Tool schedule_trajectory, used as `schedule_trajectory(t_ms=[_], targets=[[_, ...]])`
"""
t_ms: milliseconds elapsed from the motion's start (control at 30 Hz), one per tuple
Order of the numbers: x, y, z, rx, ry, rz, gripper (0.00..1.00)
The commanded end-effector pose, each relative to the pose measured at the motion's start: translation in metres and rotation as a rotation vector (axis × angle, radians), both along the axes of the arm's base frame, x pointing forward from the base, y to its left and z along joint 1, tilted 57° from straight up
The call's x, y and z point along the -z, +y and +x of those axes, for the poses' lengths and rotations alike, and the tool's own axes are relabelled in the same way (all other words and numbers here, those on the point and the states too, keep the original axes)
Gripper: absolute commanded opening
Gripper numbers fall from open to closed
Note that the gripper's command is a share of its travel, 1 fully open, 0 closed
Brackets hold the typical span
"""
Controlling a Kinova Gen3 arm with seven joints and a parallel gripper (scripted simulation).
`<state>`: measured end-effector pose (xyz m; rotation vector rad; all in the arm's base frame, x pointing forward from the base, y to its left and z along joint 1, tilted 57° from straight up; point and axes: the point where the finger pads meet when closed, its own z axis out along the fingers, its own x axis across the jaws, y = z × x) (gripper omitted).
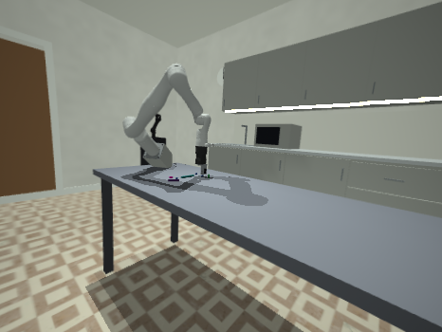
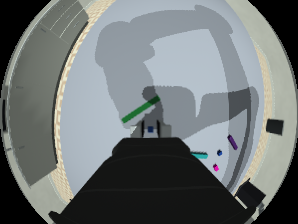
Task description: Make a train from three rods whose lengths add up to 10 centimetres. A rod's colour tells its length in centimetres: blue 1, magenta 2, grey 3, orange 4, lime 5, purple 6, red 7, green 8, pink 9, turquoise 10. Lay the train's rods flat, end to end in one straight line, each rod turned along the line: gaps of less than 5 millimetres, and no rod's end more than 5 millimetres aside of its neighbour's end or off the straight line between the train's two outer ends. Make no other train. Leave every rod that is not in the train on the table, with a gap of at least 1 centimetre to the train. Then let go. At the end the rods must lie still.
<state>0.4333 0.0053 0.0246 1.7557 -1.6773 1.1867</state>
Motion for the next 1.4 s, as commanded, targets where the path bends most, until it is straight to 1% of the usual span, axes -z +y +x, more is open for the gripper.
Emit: schedule_trajectory(t_ms=[0,367,867,1367], targets=[[0.0,0.001,0.0,-0.002,-0.001,0.001,0.54],[0.0,0.0,0.0,-0.002,-0.001,0.001,0.54],[0.008,-0.01,0.004,-0.002,-0.001,0.001,0.54],[0.009,-0.013,0.005,-0.002,-0.001,0.001,0.54]])
